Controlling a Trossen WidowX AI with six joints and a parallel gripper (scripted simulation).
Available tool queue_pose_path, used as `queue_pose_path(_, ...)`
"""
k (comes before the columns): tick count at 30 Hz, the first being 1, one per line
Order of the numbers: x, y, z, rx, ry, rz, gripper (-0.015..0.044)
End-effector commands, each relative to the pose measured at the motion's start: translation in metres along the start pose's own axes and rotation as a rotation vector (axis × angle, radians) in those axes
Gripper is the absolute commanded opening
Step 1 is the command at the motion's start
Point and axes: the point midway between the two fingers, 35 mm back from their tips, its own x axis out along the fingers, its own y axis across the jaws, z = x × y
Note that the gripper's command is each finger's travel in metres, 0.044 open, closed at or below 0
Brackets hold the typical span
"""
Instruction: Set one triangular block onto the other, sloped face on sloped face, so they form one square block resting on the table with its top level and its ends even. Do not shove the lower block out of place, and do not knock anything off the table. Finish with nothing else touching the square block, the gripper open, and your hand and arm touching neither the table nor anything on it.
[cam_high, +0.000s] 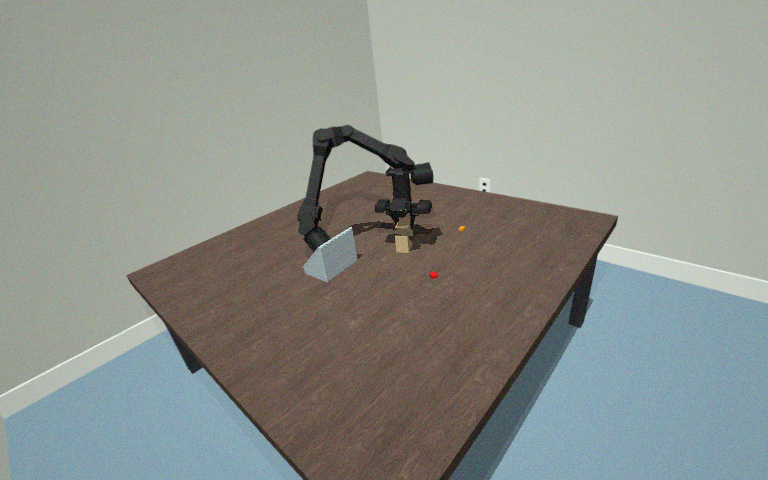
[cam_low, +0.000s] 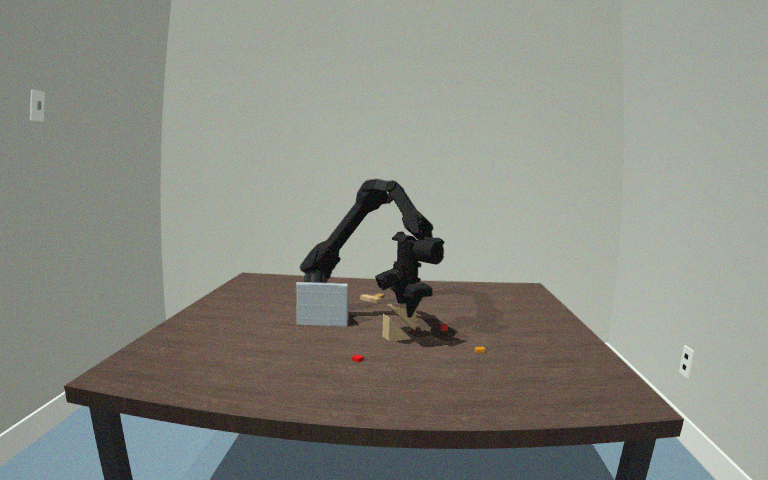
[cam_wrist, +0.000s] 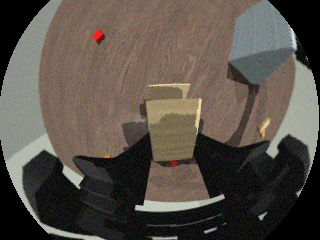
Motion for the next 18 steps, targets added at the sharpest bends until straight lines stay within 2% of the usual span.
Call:
queue_pose_path(1,0.0012,0.0006,0.0004,0.002,0.003,-0.003,0.0)
queue_pose_path(18,0.0062,-0.0008,0.0025,0.003,0.004,-0.004,0.0)
